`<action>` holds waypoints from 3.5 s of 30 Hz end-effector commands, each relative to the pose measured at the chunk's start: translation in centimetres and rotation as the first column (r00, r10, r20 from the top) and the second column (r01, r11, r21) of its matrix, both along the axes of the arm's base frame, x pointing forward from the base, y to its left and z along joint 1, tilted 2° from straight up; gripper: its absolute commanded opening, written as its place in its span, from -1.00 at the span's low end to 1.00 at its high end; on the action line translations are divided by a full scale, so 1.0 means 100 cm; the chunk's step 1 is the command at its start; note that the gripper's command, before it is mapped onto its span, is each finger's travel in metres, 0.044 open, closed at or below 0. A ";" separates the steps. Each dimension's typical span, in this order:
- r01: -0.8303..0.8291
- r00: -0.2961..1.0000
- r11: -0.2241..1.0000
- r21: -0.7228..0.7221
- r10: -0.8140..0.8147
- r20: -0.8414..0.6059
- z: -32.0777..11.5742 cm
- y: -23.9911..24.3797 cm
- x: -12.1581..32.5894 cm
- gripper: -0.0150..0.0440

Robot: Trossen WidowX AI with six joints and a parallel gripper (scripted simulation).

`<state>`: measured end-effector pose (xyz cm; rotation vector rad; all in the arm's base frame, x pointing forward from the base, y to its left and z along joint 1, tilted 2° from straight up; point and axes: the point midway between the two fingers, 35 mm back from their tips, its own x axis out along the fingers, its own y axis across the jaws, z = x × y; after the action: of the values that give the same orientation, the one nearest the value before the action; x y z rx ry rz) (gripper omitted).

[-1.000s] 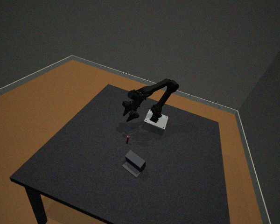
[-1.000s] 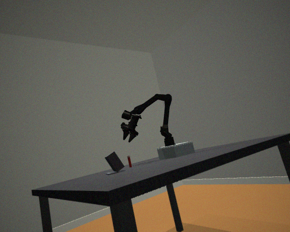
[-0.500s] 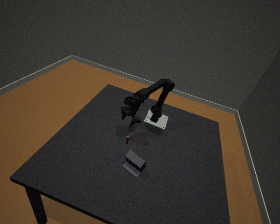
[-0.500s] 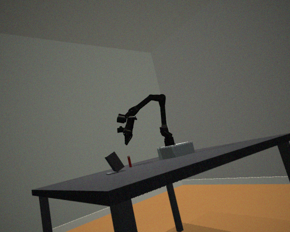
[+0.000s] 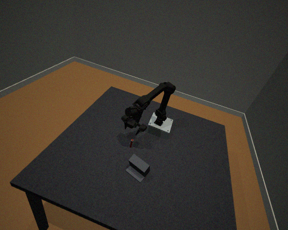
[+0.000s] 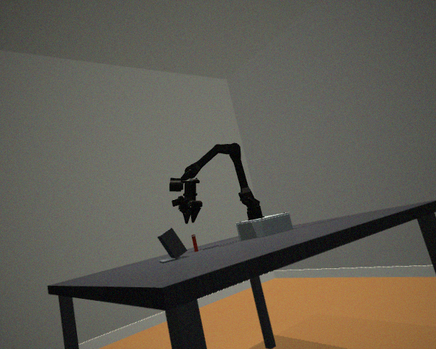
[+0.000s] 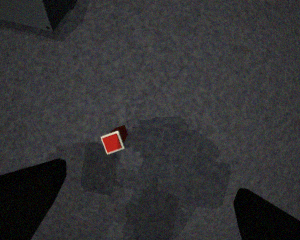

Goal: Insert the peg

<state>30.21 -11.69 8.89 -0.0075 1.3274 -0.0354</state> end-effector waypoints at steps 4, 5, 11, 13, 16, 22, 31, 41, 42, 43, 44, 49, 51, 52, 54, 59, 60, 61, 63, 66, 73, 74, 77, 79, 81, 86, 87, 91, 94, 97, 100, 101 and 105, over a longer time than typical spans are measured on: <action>-0.204 0.974 0.979 0.000 0.203 -0.097 -0.016 0.012 0.007 1.00; -0.232 0.967 0.973 0.002 0.230 -0.108 -0.018 0.014 0.007 1.00; -0.391 0.905 0.920 0.023 0.389 -0.170 -0.028 0.024 0.013 1.00; -0.442 0.878 0.896 0.033 0.440 -0.188 -0.032 0.027 0.014 1.00; -0.478 0.856 0.877 0.042 0.476 -0.201 -0.035 0.030 0.015 1.00; -0.478 0.856 0.877 0.042 0.476 -0.201 -0.035 0.029 0.015 1.00; -0.478 0.856 0.877 0.042 0.476 -0.201 -0.044 0.029 0.016 1.00; -0.478 0.856 0.877 0.042 0.476 -0.201 -0.060 0.029 0.017 1.00; -0.478 0.856 0.877 0.042 0.476 -0.201 -0.062 0.029 0.017 1.00; -0.478 0.856 0.877 0.042 0.476 -0.201 -0.063 0.029 0.017 1.00; -0.478 0.856 0.877 0.042 0.476 -0.201 -0.065 0.029 0.017 1.00; -0.478 0.856 0.877 0.042 0.476 -0.201 -0.073 0.030 0.017 1.00; -0.478 0.856 0.877 0.042 0.476 -0.201 -0.076 0.030 0.017 1.00; -0.478 0.856 0.877 0.042 0.476 -0.201 -0.078 0.030 0.017 1.00; -0.478 0.856 0.877 0.042 0.476 -0.201 -0.081 0.030 0.017 1.00; -0.478 0.856 0.877 0.042 0.476 -0.201 -0.089 0.030 0.017 1.00; -0.478 0.856 0.877 0.042 0.476 -0.201 -0.091 0.030 0.016 1.00; -0.478 0.856 0.877 0.042 0.476 -0.201 -0.093 0.030 0.016 1.00; -0.478 0.856 0.877 0.042 0.476 -0.201 -0.096 0.031 0.016 1.00; -0.478 0.856 0.877 0.042 0.476 -0.201 -0.098 0.031 0.016 1.00; -0.478 0.856 0.877 0.042 0.476 -0.201 -0.098 0.031 0.016 1.00; -0.478 0.856 0.877 0.042 0.476 -0.201 -0.098 0.031 0.016 1.00; -0.477 0.859 0.878 0.040 0.475 -0.192 -0.095 0.031 0.017 0.73; -0.477 0.859 0.878 0.040 0.475 -0.192 -0.095 0.031 0.017 0.56; -0.477 0.859 0.878 0.040 0.475 -0.192 -0.095 0.031 0.017 0.38; -0.477 0.859 0.878 0.040 0.475 -0.192 -0.095 0.031 0.017 -0.07; -0.477 0.859 0.878 0.040 0.475 -0.192 -0.095 0.031 0.017 -0.16; -0.477 0.859 0.878 0.040 0.475 -0.192 -0.095 0.031 0.017 -0.45; -0.477 0.859 0.878 0.040 0.475 -0.192 -0.095 0.031 0.017 -0.49; -0.477 0.859 0.878 0.040 0.475 -0.192 -0.095 0.031 0.017 -0.49; -0.477 0.858 0.878 0.040 0.475 -0.193 -0.089 0.031 0.018 -0.49; -0.477 0.858 0.878 0.040 0.475 -0.193 -0.086 0.030 0.018 -0.49; -0.477 0.858 0.878 0.041 0.476 -0.195 -0.067 0.030 0.019 -0.49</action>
<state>31.84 -8.58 0.51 -0.3508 1.5062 0.3988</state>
